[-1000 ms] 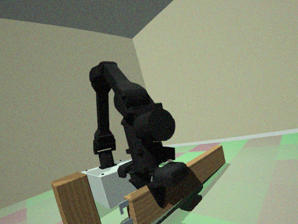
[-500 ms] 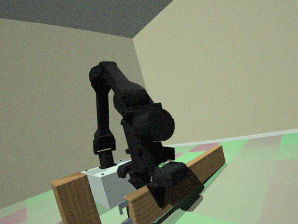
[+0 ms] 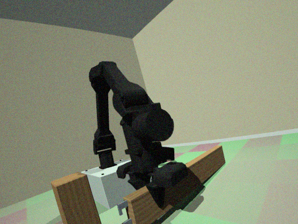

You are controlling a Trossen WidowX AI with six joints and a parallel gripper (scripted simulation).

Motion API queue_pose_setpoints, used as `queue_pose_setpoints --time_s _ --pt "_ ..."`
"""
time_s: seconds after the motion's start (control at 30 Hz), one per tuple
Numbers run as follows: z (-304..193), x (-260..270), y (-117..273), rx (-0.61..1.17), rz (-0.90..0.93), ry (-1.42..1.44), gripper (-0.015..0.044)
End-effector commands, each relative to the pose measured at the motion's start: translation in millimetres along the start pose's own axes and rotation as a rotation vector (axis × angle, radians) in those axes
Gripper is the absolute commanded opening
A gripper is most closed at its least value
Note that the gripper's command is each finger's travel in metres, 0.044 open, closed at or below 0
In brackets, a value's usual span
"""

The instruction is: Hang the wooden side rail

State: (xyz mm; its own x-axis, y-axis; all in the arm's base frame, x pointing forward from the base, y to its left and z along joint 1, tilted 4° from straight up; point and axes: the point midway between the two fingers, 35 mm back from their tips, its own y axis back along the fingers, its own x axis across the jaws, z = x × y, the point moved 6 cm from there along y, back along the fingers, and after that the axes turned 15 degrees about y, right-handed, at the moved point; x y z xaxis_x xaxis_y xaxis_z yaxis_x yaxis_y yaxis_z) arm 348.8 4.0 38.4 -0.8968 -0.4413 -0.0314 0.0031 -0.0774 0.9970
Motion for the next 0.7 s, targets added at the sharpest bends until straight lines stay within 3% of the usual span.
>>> queue_pose_setpoints --time_s 0.0,0.67 --pt "-1.9 0.1 1.8 0.008 -0.008 0.000 0.0000" --pt "-4.2 0.3 3.9 0.008 -0.008 0.000 0.0000"
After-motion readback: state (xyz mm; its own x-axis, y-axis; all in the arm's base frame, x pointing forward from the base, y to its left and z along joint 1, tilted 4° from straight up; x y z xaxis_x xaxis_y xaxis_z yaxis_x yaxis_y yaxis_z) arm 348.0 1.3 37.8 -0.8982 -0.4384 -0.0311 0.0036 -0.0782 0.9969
